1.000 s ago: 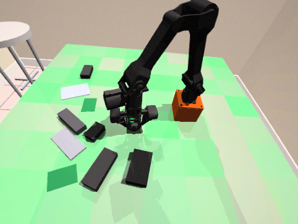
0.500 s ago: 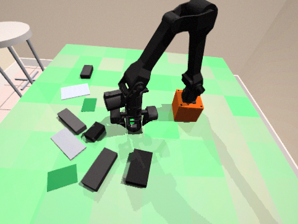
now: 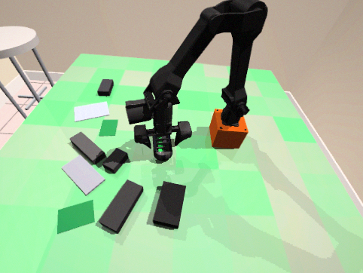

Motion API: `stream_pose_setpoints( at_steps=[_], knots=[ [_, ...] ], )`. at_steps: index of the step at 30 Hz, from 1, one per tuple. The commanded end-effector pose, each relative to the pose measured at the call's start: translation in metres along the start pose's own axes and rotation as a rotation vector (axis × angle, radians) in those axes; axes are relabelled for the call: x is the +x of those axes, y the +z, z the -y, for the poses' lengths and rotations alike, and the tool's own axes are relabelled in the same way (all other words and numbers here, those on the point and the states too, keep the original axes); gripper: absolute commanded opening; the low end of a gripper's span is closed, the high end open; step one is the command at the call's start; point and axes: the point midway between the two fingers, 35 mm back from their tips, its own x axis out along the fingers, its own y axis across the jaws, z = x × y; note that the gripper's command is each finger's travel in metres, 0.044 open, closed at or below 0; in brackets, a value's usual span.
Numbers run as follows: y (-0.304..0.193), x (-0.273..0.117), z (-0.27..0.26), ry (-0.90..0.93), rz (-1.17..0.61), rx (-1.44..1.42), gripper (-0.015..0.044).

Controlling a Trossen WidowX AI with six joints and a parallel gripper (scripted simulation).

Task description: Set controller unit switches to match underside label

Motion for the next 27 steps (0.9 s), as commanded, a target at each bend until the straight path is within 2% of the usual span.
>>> stream_pose_setpoints(
  at_steps=[1, 21, 27],
  knots=[
    [0.036, -0.025, -0.001, 0.013, 0.001, 0.009, 0.0440],
    [0.037, -0.026, 0.000, 0.013, 0.001, 0.009, 0.0440],
    [0.037, -0.076, 0.000, 0.015, -0.001, 0.014, 0.0440]
  ],
)
